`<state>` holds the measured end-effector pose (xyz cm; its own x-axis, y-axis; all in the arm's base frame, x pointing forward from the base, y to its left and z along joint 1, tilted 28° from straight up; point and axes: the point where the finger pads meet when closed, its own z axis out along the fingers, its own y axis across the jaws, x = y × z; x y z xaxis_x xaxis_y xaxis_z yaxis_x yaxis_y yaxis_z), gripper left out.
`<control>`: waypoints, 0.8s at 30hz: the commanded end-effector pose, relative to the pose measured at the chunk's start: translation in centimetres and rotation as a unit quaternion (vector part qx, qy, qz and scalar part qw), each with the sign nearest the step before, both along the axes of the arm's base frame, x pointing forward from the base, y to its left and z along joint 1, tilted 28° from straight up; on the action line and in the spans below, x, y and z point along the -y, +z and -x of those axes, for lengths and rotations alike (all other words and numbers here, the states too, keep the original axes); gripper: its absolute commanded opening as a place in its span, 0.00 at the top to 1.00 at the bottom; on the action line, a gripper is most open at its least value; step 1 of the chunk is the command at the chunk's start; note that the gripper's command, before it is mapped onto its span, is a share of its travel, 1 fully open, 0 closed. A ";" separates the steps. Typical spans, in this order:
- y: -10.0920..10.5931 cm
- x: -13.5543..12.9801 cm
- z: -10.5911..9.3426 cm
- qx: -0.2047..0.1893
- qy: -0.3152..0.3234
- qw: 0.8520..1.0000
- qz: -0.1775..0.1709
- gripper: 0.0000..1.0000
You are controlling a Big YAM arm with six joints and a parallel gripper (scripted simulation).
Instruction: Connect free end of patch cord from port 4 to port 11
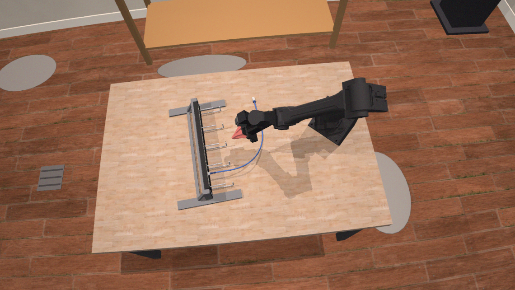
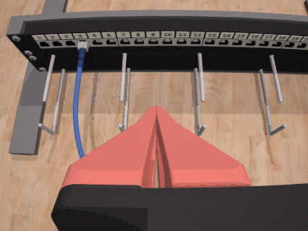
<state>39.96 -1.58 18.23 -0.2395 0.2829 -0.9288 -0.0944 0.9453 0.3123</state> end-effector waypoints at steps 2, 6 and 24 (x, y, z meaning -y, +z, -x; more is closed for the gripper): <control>0.6 0.9 1.4 0.002 -0.008 1.000 0.009 1.00; 0.7 1.0 2.0 0.002 -0.008 1.000 0.009 1.00; 0.6 2.3 1.6 0.007 -0.008 1.000 0.011 1.00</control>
